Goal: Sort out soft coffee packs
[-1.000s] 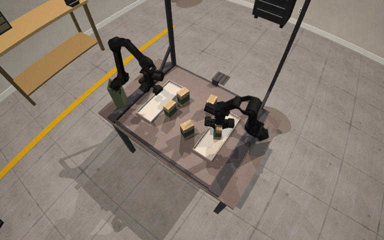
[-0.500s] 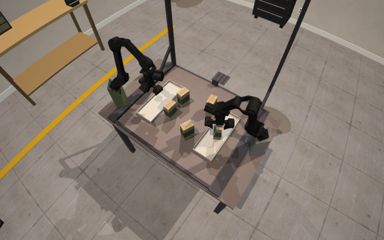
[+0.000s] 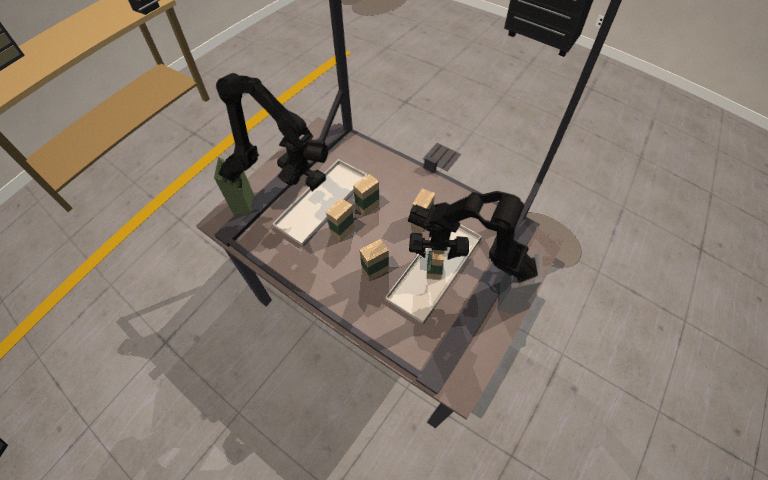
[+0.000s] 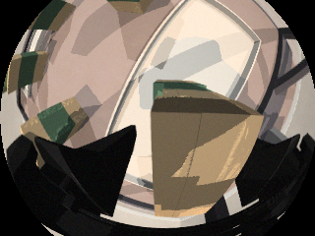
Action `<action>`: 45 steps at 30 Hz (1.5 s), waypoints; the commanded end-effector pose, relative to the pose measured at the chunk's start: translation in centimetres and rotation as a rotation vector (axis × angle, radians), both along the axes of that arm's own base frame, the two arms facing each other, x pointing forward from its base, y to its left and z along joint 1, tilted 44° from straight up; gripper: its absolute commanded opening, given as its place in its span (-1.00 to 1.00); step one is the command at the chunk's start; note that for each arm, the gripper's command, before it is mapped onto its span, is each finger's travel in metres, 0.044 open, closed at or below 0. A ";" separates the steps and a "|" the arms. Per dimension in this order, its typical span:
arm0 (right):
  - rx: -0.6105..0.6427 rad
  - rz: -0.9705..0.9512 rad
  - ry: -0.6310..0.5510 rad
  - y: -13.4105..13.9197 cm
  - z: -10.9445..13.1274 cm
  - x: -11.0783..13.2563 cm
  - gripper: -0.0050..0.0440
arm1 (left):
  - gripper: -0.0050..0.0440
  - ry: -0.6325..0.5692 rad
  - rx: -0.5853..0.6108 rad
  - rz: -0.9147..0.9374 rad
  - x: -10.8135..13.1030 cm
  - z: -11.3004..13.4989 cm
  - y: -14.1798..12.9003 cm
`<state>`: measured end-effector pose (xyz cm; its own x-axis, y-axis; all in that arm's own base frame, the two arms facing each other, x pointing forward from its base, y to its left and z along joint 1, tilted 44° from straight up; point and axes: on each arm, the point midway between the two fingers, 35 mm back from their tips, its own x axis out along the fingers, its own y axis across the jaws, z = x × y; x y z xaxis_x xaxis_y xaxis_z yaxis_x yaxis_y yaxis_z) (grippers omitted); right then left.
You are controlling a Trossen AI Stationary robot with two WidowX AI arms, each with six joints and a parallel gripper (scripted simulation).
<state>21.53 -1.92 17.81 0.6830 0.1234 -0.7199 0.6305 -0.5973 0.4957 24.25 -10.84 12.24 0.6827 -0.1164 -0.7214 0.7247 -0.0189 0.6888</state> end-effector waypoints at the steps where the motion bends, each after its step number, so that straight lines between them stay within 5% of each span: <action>1: -0.006 -0.006 -0.015 -0.1 0.5 0.0 0.74 | 0.72 -0.011 -0.007 -0.005 0.1 0.4 -0.1; 14: -0.006 -0.006 -0.015 -0.1 0.5 0.0 0.74 | 0.72 -0.009 -0.009 -0.005 -5.1 5.8 0.8; 31: -0.006 -0.006 -0.015 -0.1 0.5 0.0 0.74 | 0.72 -0.009 -0.009 -0.005 -5.1 5.8 0.8; 45: 0.077 -0.092 -0.002 0.3 2.2 1.7 0.74 | 0.72 -0.070 0.295 -0.320 1.6 12.1 1.7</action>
<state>21.95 -1.77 18.15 0.6785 0.1250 -0.7239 0.6119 -0.6413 0.4629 24.11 -9.19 22.51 0.7031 -0.1019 -0.7037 0.6381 -0.3461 0.6877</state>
